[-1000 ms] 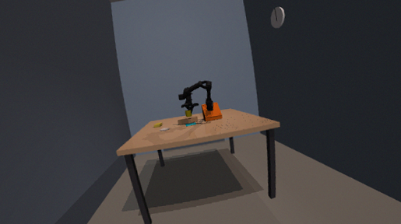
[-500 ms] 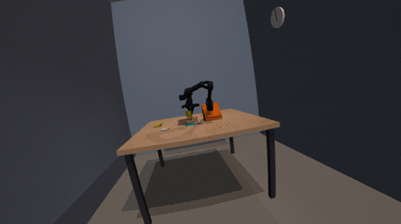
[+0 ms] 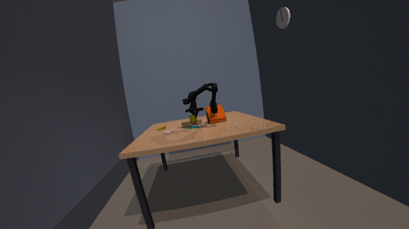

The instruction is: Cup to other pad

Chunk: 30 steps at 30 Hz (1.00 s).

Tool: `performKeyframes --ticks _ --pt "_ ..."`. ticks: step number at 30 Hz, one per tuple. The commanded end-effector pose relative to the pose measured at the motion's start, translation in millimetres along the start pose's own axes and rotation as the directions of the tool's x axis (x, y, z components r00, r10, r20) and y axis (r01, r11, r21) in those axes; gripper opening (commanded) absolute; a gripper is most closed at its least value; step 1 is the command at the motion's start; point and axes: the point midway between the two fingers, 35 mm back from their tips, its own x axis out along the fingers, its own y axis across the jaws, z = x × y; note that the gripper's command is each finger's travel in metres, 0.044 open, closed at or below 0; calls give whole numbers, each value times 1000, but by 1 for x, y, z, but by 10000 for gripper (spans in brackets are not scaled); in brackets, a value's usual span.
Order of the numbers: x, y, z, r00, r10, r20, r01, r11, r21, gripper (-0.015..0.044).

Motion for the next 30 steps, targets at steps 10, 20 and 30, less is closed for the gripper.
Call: performKeyframes --ticks 10,20,30 --pt "17 0 1 1000 -1 4 1 1000 2 0" --pt "29 0 1 1000 0 5 0 1000 2 0" --pt "42 1 2 1000 0 5 0 1000 2 0"
